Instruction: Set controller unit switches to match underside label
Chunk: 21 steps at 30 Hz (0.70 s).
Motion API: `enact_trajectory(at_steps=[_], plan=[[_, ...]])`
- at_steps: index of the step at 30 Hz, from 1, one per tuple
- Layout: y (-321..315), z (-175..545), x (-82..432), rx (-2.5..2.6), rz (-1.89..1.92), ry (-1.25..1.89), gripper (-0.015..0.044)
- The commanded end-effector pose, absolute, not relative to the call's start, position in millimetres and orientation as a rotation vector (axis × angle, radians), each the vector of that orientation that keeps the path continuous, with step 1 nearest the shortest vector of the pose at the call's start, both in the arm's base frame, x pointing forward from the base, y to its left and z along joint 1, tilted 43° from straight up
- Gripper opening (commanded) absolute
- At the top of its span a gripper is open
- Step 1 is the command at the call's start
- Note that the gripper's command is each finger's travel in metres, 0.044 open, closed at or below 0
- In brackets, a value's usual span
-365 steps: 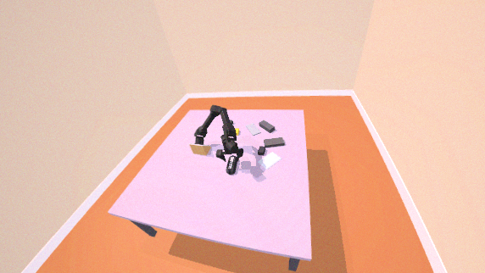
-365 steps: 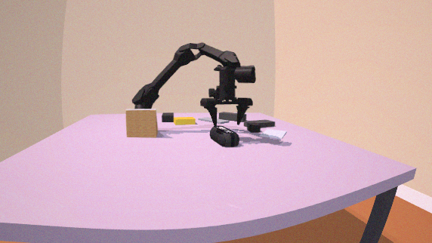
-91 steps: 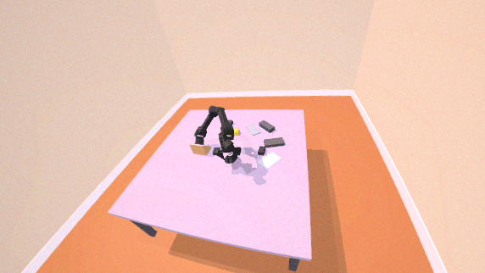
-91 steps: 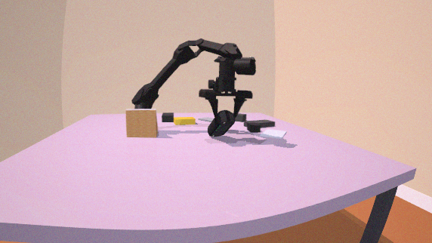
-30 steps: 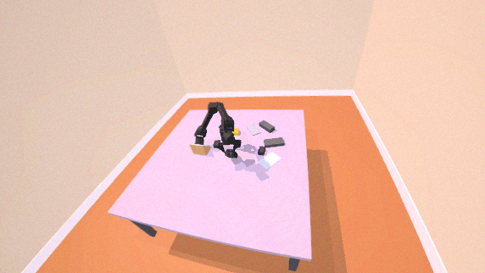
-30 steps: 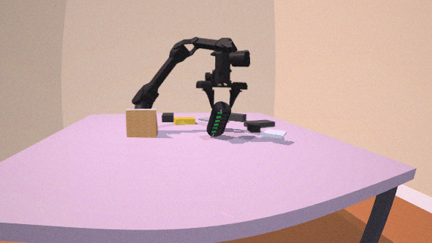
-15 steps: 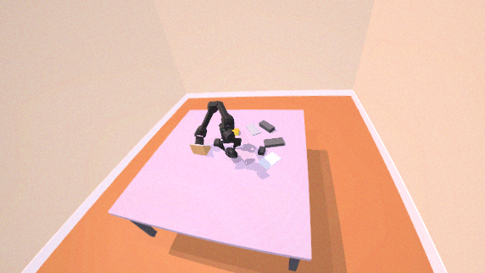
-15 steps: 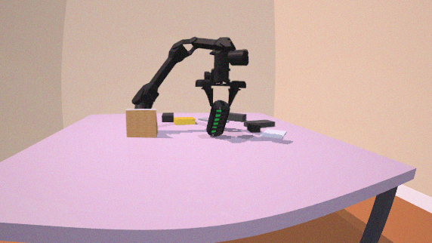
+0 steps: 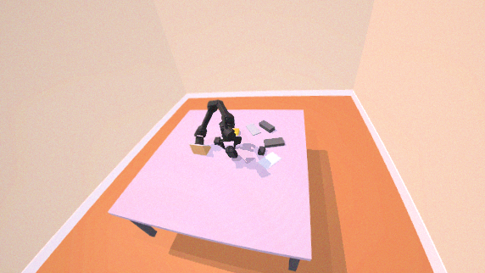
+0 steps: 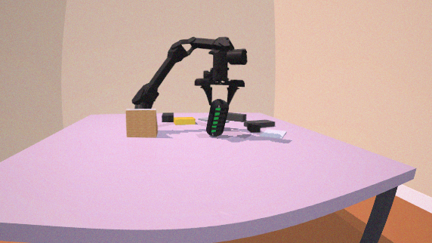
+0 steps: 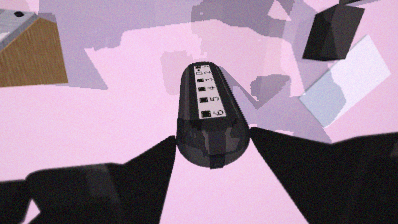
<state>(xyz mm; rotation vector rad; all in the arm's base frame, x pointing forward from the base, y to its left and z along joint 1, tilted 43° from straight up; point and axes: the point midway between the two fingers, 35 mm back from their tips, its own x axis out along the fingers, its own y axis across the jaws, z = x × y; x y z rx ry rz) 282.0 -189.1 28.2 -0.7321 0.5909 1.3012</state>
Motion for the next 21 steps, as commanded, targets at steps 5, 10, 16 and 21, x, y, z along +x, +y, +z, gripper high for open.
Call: enact_trajectory(at_steps=[5,10,16,21], plan=[[-180,33,282,-0.714,1.305,0.582,0.0335],[-177,37,282,-0.714,1.306,0.582,0.0335],[-174,40,281,-0.714,1.306,0.582,0.0335],[-169,45,281,-0.714,1.306,0.582,0.0336]])
